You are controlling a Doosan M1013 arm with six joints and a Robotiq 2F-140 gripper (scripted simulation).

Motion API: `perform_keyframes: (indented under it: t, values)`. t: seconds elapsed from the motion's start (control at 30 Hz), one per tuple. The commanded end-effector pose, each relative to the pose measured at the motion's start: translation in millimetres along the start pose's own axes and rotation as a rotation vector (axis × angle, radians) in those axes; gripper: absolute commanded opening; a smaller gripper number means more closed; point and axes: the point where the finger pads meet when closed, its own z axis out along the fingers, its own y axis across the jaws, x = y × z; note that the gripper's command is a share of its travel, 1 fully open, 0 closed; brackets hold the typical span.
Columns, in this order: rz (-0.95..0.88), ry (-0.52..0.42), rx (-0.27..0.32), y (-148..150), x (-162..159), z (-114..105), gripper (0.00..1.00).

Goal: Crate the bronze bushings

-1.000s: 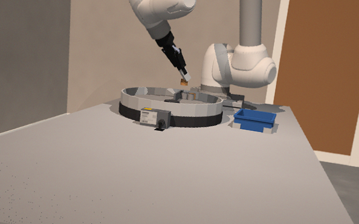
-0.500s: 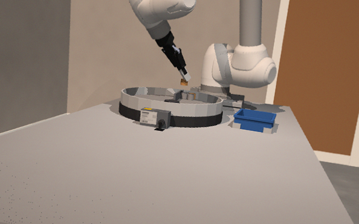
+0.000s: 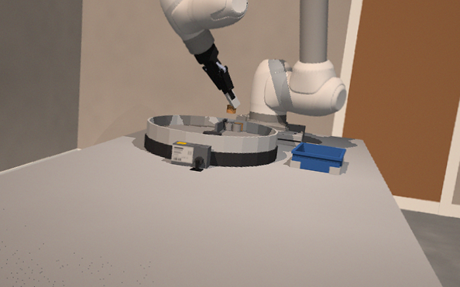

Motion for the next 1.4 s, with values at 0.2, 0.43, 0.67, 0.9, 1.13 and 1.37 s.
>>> perform_keyframes:
  t: [0.2,0.43,0.67,0.9,1.13,1.37]
  values:
    - [0.000,0.000,0.000,42.9,22.2,18.1,0.00]
    - [0.000,0.000,0.000,98.1,50.8,41.5,0.00]
    - [0.000,0.000,0.000,143.4,74.3,60.8,0.00]
    - [0.000,0.000,0.000,194.7,101.0,82.6,0.00]
    - [0.000,0.000,0.000,231.8,120.2,98.3,0.00]
    - [0.000,0.000,0.000,265.2,137.5,112.5,0.00]
